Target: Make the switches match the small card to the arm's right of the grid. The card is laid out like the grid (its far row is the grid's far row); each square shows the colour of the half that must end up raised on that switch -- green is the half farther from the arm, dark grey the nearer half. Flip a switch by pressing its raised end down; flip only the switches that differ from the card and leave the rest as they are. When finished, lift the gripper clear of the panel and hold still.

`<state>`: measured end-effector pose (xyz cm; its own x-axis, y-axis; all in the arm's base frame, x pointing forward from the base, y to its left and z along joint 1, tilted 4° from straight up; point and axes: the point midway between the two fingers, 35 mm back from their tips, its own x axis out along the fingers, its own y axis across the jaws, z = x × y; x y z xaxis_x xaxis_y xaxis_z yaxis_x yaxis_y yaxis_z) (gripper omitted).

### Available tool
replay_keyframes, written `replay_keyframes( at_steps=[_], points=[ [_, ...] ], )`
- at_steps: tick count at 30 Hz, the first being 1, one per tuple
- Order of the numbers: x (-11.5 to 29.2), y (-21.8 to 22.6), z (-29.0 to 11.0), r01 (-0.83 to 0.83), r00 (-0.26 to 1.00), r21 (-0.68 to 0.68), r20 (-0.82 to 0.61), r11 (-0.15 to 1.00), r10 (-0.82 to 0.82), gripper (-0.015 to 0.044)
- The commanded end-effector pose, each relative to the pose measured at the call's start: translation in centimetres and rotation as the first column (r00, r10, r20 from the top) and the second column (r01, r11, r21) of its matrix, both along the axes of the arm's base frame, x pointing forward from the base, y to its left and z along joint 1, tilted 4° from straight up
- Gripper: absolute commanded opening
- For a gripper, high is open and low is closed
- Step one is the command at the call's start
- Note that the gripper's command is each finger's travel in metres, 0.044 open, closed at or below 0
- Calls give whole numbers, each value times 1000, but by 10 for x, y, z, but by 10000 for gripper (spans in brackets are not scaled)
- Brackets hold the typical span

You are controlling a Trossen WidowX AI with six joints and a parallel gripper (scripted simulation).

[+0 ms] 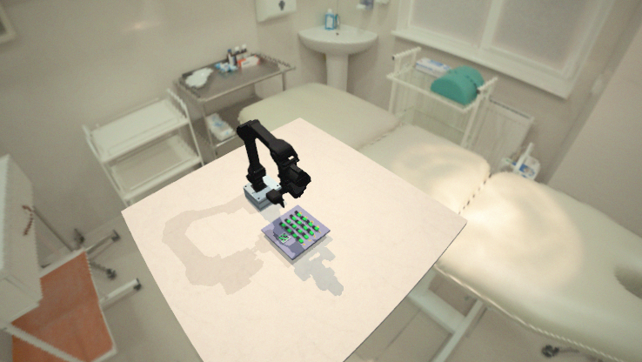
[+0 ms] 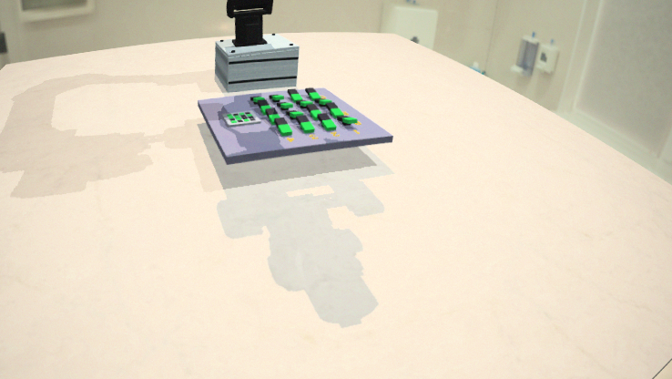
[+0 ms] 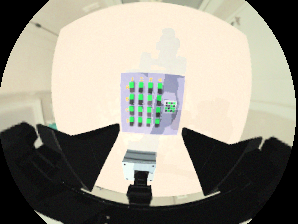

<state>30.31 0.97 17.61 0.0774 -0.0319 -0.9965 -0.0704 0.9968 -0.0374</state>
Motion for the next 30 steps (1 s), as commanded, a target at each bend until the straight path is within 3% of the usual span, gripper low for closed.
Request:
replay_keyframes(
  at_steps=[1,9,15,19,22,30],
  points=[
    [2,1,-2,0,1000,0,0,1000,0,374],
    [65,63,-95,-12,1000,-17,-20,1000,12,164],
    [69,69,-104,-13,1000,-19,-21,1000,13,6],
    [70,69,-109,-13,1000,-19,-25,1000,13,0],
    [72,68,-139,-12,999,-21,-47,1000,11,0],
    [72,67,-149,-12,999,-21,-47,1000,11,0]
  ],
)
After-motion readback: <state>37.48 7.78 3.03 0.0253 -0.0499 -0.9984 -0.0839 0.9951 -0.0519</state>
